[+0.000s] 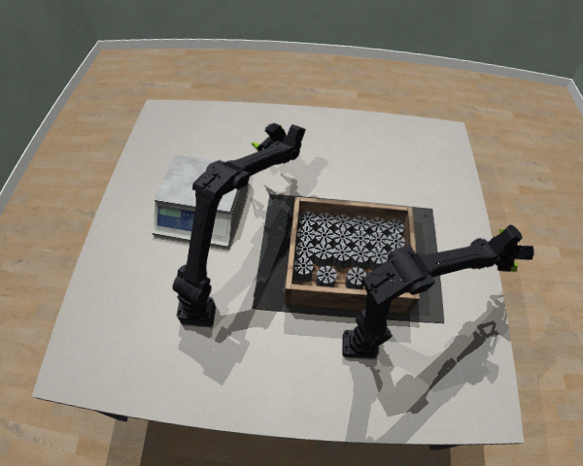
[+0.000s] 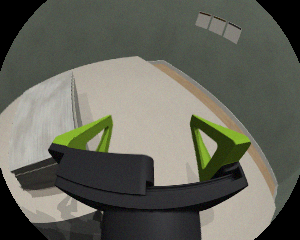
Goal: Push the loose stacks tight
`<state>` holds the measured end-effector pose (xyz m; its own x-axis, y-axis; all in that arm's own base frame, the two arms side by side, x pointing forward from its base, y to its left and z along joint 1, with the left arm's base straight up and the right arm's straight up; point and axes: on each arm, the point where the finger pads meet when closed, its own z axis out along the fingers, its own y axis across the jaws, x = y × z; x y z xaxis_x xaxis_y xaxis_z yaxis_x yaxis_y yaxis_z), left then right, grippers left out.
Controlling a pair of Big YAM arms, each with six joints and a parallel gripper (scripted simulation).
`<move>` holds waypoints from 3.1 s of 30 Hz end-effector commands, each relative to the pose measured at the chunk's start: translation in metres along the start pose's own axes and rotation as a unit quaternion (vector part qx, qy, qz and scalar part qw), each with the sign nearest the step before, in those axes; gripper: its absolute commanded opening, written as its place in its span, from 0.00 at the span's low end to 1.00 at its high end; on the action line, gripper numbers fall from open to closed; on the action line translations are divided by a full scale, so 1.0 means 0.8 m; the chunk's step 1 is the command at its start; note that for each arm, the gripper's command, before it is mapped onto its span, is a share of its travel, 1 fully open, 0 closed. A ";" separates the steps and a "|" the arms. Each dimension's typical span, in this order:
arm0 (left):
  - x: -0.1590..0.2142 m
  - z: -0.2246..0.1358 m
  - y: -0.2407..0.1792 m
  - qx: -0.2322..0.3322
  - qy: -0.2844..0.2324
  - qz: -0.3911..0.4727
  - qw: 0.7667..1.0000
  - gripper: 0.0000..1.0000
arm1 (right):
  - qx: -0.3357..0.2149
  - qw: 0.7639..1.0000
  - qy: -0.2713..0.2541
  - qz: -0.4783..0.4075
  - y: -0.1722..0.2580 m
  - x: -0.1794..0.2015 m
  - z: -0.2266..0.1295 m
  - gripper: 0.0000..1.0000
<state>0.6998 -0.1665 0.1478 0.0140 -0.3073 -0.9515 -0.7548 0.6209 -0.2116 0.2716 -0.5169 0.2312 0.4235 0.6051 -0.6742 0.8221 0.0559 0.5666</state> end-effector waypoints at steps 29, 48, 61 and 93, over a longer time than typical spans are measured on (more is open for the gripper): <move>-0.047 -0.072 -0.007 0.098 0.075 0.113 0.986 1.00 | 0.037 0.992 0.079 -0.089 -0.015 0.084 -0.099 0.00; -0.090 -0.210 0.013 0.315 0.185 0.259 0.894 1.00 | 0.115 0.953 0.211 -0.185 -0.045 0.227 -0.275 0.00; -0.110 -0.316 0.063 0.468 0.217 0.340 0.786 1.00 | 0.158 0.917 0.276 -0.240 -0.063 0.305 -0.366 0.00; -0.146 -0.555 0.285 0.799 0.165 0.398 0.421 1.00 | 0.233 0.775 0.428 -0.402 -0.092 0.499 -0.582 0.00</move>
<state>0.2877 -0.3143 0.2978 -0.2839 0.5117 -0.8109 0.9064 0.4192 -0.0528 0.1896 0.0462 0.1283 -0.5423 0.8371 -0.0721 0.8245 0.5136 -0.2375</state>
